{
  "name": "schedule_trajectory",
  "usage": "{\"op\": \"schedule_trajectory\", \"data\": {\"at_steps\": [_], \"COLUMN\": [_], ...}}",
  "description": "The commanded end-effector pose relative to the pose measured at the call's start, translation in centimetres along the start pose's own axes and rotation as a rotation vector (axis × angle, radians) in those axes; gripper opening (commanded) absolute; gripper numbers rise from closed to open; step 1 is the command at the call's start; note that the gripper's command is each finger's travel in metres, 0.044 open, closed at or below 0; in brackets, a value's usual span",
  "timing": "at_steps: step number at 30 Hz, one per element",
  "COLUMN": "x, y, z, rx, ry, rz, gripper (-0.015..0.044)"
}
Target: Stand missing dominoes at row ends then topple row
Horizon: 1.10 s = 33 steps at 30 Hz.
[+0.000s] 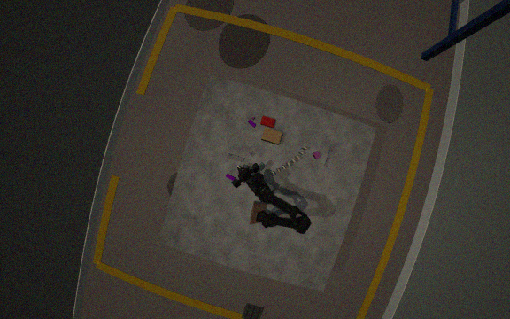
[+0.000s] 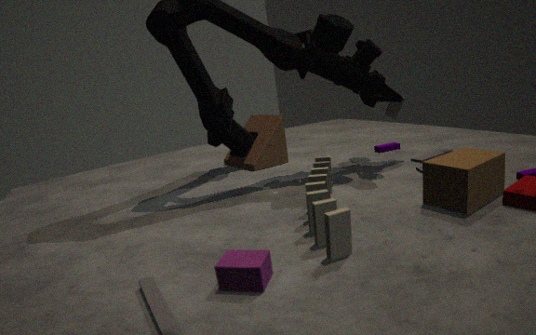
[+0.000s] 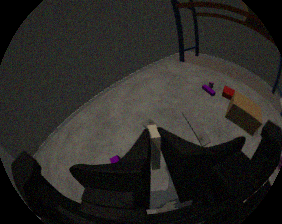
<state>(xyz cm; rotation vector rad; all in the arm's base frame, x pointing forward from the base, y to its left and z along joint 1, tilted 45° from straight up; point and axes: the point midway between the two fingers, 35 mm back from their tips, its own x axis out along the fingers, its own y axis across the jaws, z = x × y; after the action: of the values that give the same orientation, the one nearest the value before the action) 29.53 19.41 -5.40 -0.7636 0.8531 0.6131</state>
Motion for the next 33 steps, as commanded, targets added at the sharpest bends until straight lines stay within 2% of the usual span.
{"op": "schedule_trajectory", "data": {"at_steps": [1,27,33], "x": [-0.6,-6.4,-6.8], "y": [-0.1,-1.0,-1.0], "z": [0.0,-1.2,-1.3], "rx": [-0.016,-0.129,-0.137], "ry": [-0.056,-0.398,-0.417], "rz": [-0.009,-0.132,-0.142], "gripper": [0.0029,0.0029,0.0029]}}
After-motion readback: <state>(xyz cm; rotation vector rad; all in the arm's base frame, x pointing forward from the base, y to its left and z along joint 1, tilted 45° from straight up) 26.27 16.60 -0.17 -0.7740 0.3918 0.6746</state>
